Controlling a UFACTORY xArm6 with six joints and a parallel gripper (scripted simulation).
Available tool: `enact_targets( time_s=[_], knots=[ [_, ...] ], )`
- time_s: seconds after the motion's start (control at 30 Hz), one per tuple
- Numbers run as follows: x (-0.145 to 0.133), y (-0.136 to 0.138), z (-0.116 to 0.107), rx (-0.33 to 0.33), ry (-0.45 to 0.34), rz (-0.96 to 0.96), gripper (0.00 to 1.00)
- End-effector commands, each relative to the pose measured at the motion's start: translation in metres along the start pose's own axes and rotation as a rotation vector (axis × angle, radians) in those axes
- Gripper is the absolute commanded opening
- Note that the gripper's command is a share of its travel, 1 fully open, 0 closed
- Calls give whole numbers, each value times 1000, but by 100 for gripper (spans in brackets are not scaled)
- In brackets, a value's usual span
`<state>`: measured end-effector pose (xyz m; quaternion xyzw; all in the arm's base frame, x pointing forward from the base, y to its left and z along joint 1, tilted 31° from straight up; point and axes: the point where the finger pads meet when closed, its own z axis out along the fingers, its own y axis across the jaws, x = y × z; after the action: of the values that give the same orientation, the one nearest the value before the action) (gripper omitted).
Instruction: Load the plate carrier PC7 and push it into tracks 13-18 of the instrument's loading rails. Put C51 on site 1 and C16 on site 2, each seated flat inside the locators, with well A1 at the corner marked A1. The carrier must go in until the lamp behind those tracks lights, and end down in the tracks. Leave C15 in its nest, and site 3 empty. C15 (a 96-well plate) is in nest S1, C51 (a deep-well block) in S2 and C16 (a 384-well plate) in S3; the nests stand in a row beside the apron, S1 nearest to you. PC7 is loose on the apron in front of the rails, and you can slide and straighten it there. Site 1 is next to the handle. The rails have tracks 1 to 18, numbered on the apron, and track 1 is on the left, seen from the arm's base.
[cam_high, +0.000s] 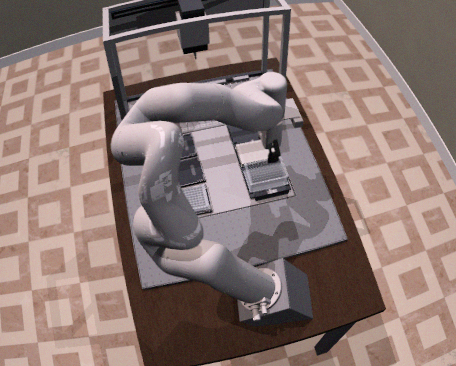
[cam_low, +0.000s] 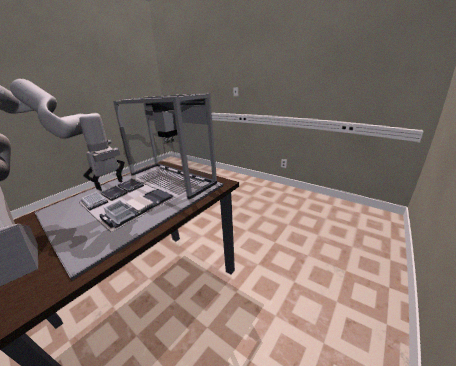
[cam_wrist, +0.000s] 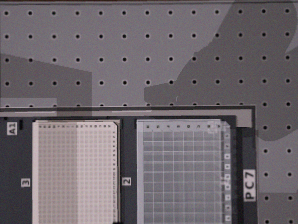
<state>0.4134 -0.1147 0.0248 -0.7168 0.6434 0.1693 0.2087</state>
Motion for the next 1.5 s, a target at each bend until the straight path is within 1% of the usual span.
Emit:
enact_targets(
  time_s=[0.0, 0.37, 0.7, 0.77, 1.27, 1.33, 1.47],
  knots=[
    [0, -1, -4, 3, 2, -1, 100],
    [0, -1, -4, 3, 2, -1, 100],
    [0, -1, -4, 3, 3, -334, 100],
    [0, -1, -4, 3, 3, -334, 100],
    [0, -1, -4, 2, 3, -834, 100],
    [0, -1, -4, 2, 3, -834, 100],
    [0, -1, -4, 2, 4, -968, 100]
  ],
)
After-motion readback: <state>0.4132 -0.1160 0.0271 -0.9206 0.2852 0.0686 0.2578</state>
